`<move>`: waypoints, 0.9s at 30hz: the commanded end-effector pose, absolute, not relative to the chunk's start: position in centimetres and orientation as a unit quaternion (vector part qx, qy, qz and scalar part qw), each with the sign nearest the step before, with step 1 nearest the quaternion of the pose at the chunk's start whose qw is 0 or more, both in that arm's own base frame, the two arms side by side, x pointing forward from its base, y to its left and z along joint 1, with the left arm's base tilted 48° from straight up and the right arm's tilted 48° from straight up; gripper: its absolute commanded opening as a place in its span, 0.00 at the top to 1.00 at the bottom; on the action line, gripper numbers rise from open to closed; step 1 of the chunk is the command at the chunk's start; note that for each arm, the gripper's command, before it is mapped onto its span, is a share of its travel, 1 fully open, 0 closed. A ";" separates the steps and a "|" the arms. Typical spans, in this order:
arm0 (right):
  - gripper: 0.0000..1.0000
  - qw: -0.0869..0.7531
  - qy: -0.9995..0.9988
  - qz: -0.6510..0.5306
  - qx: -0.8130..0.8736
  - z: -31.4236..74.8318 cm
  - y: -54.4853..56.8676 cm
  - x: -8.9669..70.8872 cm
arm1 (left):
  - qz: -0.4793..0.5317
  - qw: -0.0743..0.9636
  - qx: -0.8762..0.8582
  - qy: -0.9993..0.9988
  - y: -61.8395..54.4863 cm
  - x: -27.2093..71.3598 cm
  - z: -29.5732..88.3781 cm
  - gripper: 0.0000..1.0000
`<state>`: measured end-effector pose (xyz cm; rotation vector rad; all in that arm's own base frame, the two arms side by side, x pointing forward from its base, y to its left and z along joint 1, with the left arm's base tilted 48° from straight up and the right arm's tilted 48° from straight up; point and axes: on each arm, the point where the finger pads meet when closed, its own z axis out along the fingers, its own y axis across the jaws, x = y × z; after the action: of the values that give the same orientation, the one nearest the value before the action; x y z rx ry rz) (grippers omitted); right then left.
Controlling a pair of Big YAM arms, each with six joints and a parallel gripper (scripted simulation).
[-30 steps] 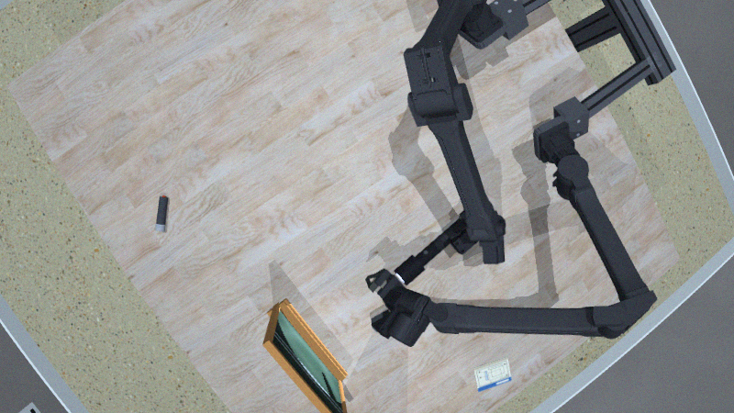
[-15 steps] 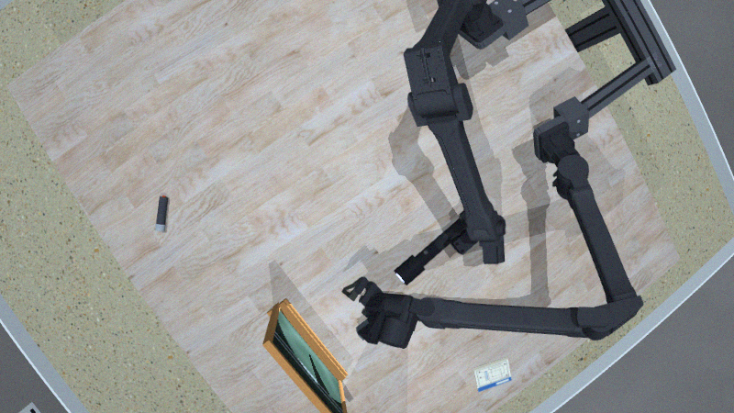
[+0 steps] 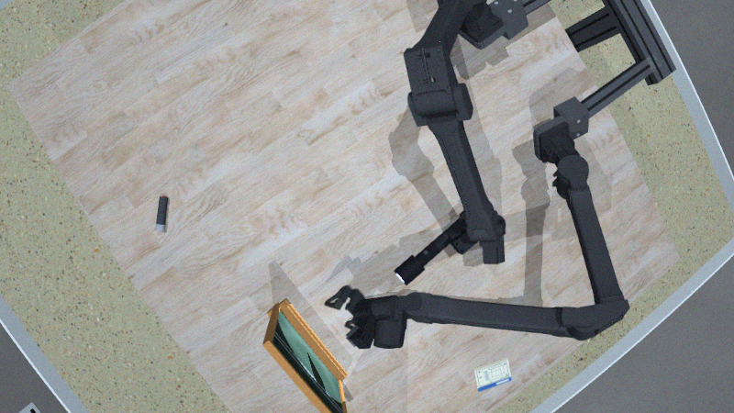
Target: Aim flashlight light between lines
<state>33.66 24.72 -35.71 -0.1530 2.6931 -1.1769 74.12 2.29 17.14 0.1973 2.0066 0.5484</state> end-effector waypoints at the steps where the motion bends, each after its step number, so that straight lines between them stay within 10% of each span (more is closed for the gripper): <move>1: 0.71 0.097 0.912 -0.396 -0.056 -35.9 24.8 33.8 | 0.229 0.557 0.117 0.790 -0.7 77.7 18.9 0.00; 27: 0.71 0.097 0.912 -0.396 -0.056 -35.9 24.8 33.8 | 0.264 0.698 0.159 0.646 -2.1 81.9 23.7 0.00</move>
<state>33.66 24.72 -35.71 -0.1530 2.6931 -1.1769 80.21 -1.37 21.81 0.3300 1.5526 0.5613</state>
